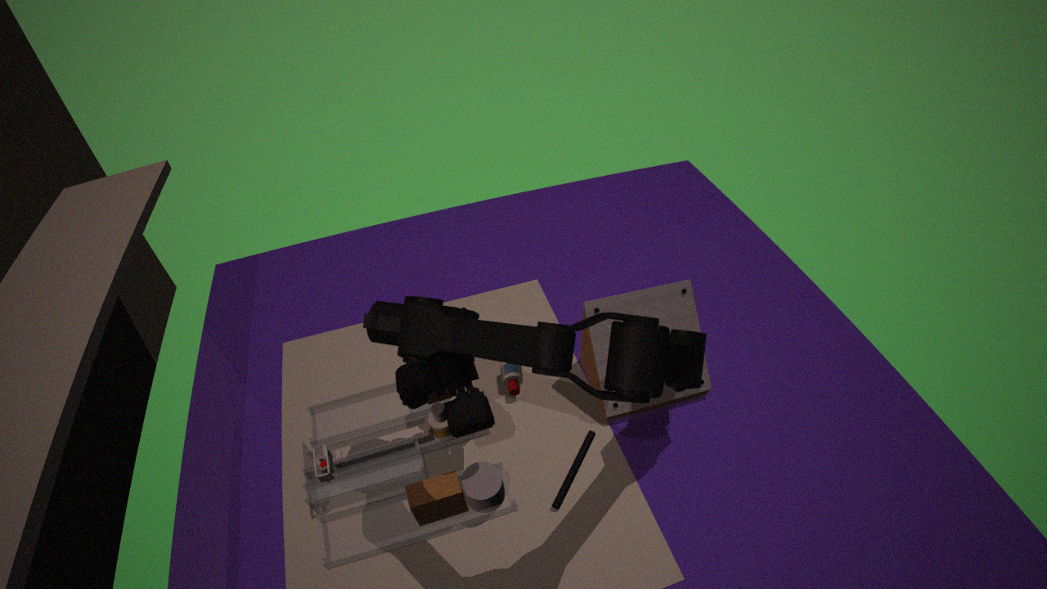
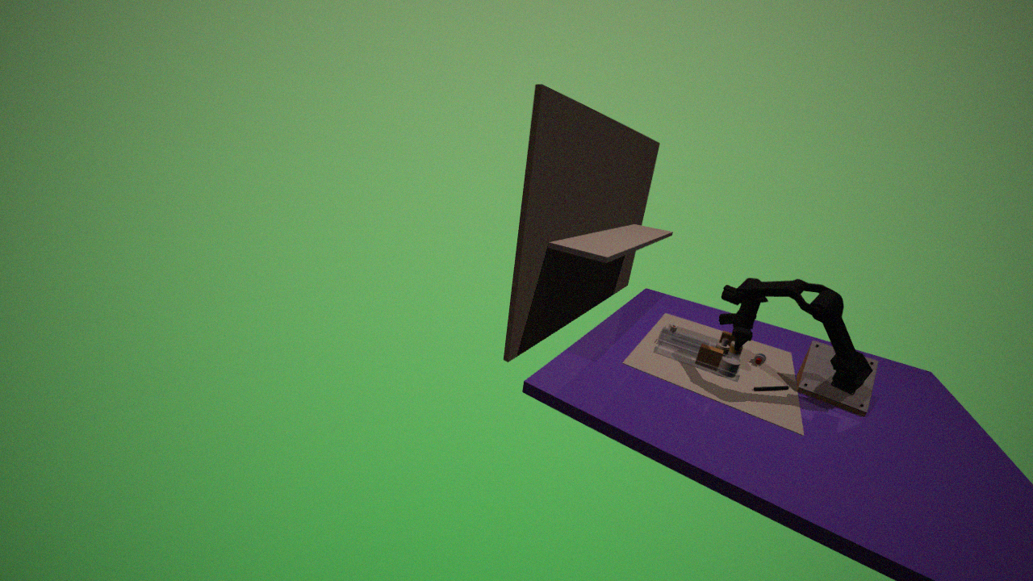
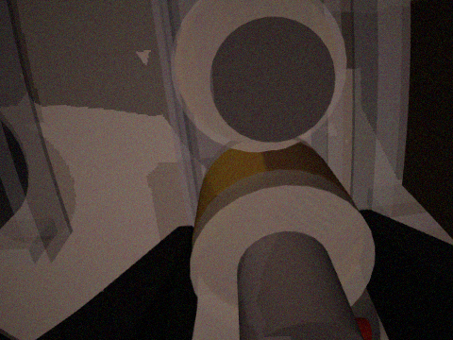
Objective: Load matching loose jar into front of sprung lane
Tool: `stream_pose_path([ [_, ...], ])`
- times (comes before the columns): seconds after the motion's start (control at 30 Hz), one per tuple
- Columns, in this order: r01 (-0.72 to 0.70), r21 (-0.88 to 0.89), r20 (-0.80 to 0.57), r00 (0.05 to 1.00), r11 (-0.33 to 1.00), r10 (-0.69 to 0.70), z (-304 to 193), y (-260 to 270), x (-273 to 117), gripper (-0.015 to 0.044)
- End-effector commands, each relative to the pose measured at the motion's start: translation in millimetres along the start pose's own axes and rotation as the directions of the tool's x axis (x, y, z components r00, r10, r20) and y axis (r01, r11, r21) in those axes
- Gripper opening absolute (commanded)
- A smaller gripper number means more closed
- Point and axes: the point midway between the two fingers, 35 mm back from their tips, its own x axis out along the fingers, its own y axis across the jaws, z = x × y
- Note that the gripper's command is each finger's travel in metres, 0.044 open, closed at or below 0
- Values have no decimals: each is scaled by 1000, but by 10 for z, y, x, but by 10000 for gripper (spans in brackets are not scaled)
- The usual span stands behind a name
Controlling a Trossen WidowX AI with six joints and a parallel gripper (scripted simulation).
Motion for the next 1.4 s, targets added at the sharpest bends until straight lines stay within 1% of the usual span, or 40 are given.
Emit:
stream_pose_path([
  [0.0,1,-12,26,1000,1000,0,85,7,-37,0],
  [1.37,1,-13,27,1000,1000,0,120,8,1,0],
])
